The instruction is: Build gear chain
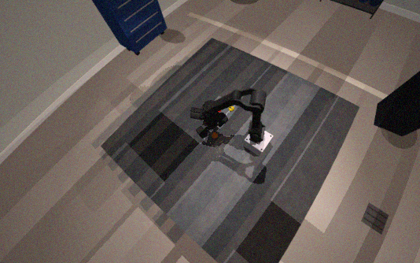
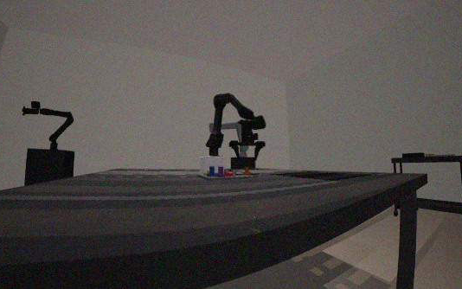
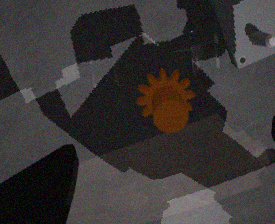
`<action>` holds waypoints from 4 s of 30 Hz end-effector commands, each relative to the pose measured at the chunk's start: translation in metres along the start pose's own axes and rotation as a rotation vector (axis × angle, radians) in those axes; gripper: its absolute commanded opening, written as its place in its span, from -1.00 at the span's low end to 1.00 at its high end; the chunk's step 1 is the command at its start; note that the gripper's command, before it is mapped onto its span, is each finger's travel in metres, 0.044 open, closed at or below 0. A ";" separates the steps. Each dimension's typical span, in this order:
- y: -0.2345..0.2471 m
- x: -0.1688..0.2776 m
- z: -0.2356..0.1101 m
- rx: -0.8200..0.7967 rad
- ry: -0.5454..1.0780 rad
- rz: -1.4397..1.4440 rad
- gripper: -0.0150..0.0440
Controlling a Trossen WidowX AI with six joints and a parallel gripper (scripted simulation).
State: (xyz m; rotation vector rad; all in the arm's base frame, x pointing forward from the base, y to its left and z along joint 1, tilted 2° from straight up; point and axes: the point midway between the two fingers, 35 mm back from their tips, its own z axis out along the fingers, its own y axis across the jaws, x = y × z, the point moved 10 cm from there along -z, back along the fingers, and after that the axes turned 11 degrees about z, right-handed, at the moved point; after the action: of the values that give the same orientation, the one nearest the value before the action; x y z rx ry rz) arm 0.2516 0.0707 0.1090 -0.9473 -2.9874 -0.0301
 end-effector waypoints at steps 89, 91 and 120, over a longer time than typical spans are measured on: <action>0.007 0.000 -0.044 -0.013 0.006 -0.009 -0.49; 0.007 0.000 -0.051 -0.011 0.006 -0.008 -0.49; -0.010 -0.012 -0.090 0.003 0.003 0.012 -0.49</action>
State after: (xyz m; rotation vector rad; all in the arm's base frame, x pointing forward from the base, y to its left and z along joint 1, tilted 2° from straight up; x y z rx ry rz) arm 0.2519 0.0583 0.2001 -0.9661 -2.9698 -0.0305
